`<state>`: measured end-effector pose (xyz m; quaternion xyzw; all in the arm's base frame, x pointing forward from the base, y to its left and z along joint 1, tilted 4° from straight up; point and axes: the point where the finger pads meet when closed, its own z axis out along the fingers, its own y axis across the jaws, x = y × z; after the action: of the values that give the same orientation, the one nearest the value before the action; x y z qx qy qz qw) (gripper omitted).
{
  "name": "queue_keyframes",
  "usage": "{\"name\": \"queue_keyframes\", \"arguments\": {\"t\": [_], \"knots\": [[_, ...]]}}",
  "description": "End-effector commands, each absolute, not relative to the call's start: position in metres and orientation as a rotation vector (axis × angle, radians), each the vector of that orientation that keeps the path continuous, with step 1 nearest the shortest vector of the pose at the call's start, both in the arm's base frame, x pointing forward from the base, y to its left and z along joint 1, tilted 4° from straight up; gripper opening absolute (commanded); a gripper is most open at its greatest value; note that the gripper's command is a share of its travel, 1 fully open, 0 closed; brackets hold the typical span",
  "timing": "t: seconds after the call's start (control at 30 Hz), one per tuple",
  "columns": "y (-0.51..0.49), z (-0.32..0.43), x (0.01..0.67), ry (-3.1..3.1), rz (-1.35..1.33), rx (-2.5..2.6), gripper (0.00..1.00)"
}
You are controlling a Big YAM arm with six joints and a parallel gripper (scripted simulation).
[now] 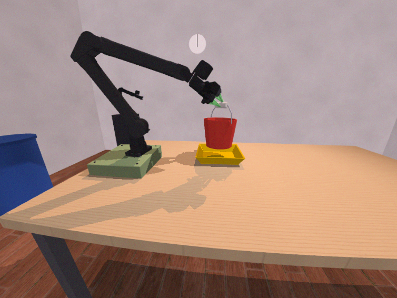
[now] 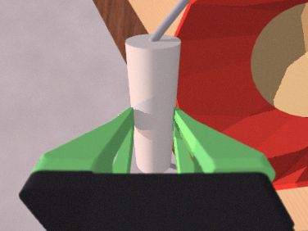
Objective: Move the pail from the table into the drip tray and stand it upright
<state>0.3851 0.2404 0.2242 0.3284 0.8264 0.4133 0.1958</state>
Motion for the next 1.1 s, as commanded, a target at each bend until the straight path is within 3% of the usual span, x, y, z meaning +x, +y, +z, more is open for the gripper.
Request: {"name": "queue_keyframes", "arguments": {"t": [0.0,1.07], "knots": [[0.2436,0.2803,0.3958,2.200,1.259,0.824,0.21],[0.2416,0.2781,0.4000,2.205,1.267,0.809,0.21]]}}
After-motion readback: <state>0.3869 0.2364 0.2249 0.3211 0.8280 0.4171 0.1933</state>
